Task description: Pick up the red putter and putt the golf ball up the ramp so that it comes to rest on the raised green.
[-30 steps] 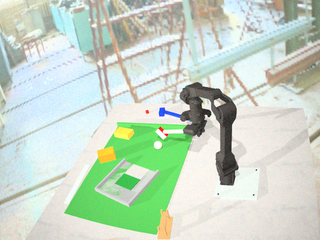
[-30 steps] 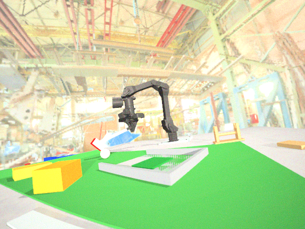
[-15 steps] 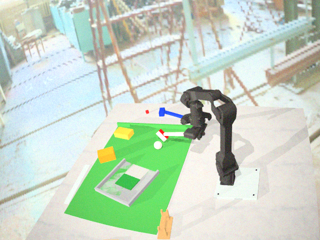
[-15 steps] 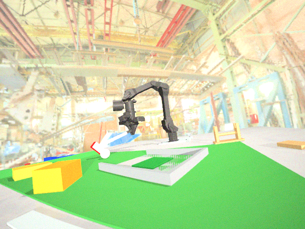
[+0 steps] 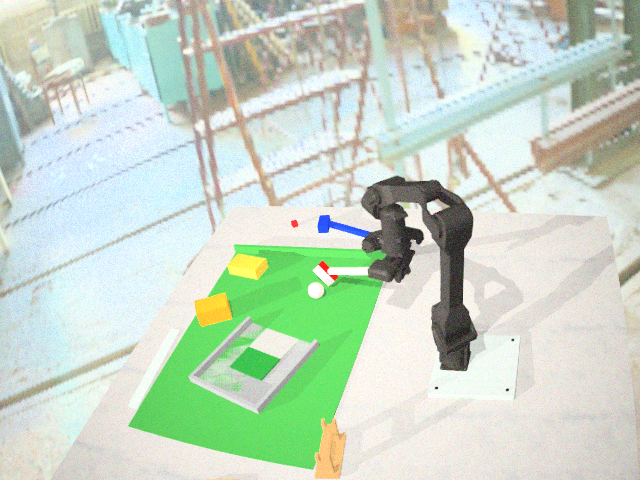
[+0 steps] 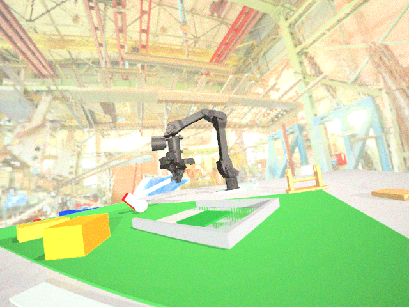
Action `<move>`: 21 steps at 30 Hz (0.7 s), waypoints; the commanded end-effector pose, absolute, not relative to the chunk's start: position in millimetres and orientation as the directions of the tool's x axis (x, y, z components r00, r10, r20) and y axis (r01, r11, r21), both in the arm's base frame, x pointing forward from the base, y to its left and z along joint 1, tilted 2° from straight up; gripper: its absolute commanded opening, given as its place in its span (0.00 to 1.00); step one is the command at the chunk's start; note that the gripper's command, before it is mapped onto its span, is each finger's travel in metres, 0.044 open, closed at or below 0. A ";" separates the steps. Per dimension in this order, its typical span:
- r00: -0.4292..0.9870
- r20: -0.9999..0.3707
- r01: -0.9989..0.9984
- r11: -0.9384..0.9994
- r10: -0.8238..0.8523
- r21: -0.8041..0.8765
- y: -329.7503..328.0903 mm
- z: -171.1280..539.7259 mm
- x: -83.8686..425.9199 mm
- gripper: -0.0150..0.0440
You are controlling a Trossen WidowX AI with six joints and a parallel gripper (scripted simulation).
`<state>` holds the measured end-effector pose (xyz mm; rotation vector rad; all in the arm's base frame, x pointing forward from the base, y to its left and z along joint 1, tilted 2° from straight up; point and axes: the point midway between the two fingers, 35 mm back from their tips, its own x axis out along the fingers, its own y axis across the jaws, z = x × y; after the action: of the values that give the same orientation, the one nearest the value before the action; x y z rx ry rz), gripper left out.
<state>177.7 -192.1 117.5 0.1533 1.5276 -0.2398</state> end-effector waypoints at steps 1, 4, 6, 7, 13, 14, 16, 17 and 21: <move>0.028 -0.998 0.250 0.967 -0.060 -0.052 -193.1 118.0 177.7 0.25; 0.028 -0.998 0.250 0.967 -0.061 -0.052 -199.8 117.7 176.5 0.25; 0.027 -0.998 0.251 0.966 -0.062 -0.053 -207.2 117.2 174.9 0.25; 0.027 -0.998 0.252 0.966 -0.062 -0.054 -211.1 117.0 173.9 0.25; 0.027 -0.998 0.253 0.966 -0.064 -0.055 -222.2 116.1 170.9 0.25; 0.027 -0.998 0.253 0.966 -0.064 -0.055 -222.2 116.1 170.9 0.25; 0.024 -0.998 0.260 0.964 -0.064 -0.056 -218.7 116.8 169.3 0.25; 0.024 -0.998 0.260 0.964 -0.064 -0.056 -218.7 116.8 169.3 0.25; 0.025 -0.998 0.259 0.964 -0.062 -0.053 -201.3 116.4 179.0 0.25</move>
<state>170.9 -216.8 116.0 0.1592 1.5313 -0.2533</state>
